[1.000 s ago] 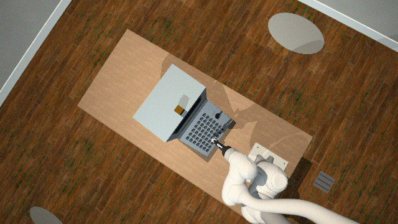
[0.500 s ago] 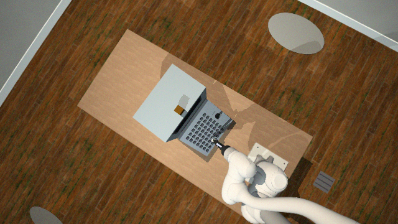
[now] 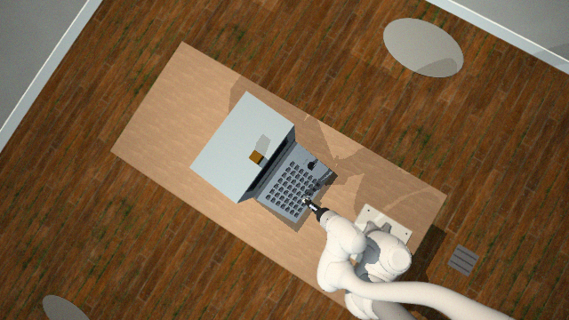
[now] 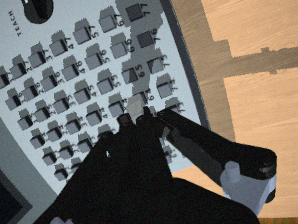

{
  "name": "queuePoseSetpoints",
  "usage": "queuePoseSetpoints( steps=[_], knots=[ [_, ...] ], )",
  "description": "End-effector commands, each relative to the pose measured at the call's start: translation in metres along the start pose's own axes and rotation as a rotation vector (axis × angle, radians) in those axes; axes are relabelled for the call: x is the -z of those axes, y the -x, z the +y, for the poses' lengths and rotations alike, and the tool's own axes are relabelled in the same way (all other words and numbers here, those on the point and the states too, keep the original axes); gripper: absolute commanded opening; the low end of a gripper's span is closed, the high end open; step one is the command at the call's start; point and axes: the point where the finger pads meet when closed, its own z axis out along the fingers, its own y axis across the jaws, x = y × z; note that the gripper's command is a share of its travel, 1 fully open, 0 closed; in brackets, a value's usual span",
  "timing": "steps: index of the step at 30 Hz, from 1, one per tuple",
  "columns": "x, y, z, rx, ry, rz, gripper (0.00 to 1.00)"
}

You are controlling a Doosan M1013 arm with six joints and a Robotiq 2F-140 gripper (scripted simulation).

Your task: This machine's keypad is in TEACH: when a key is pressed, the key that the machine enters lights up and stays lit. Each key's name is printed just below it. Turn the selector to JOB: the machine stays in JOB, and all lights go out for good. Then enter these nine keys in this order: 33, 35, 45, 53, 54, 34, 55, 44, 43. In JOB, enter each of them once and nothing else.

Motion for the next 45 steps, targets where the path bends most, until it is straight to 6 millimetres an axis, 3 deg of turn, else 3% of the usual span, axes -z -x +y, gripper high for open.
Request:
queuePoseSetpoints(
  steps=[1, 45],
  knots=[
    [-0.002, -0.001, 0.003, -0.004, 0.004, 0.002, 0.00],
    [-0.016, -0.002, 0.003, -0.004, 0.004, 0.002, 0.00]
  ],
)
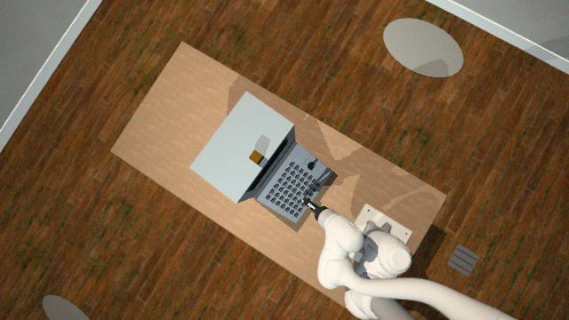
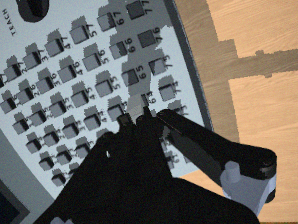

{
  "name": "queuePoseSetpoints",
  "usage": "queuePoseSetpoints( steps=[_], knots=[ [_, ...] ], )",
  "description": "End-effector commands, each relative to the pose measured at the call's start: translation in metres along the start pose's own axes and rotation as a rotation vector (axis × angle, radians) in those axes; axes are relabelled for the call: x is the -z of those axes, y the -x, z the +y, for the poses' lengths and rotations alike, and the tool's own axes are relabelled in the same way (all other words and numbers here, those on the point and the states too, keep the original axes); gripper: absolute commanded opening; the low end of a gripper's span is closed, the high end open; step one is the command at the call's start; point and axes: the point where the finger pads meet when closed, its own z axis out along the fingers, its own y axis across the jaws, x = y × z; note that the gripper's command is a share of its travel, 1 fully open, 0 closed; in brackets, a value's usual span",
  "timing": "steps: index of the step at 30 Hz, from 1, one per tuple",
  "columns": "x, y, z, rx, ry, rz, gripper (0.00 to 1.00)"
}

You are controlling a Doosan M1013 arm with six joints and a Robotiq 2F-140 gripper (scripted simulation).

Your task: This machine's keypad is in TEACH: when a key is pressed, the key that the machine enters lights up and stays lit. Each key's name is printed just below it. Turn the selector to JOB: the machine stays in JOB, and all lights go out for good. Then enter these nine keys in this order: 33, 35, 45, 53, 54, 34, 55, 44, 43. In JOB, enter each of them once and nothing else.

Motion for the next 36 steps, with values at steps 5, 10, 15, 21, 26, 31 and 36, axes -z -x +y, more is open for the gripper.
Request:
queuePoseSetpoints(
  steps=[5, 10, 15, 21, 26, 31, 36],
  knots=[
    [-0.002, -0.002, 0.004, -0.004, 0.006, 0.002, 0.00],
    [-0.002, -0.002, 0.004, -0.004, 0.006, 0.002, 0.00],
    [-0.002, -0.002, 0.004, -0.004, 0.006, 0.002, 0.00],
    [-0.002, -0.002, 0.004, -0.004, 0.006, 0.002, 0.00],
    [-0.001, -0.002, 0.004, -0.004, 0.006, 0.002, 0.00],
    [0.002, -0.002, 0.004, -0.004, 0.006, 0.002, 0.00],
    [0.009, -0.002, 0.004, -0.004, 0.006, 0.002, 0.00]
  ],
)
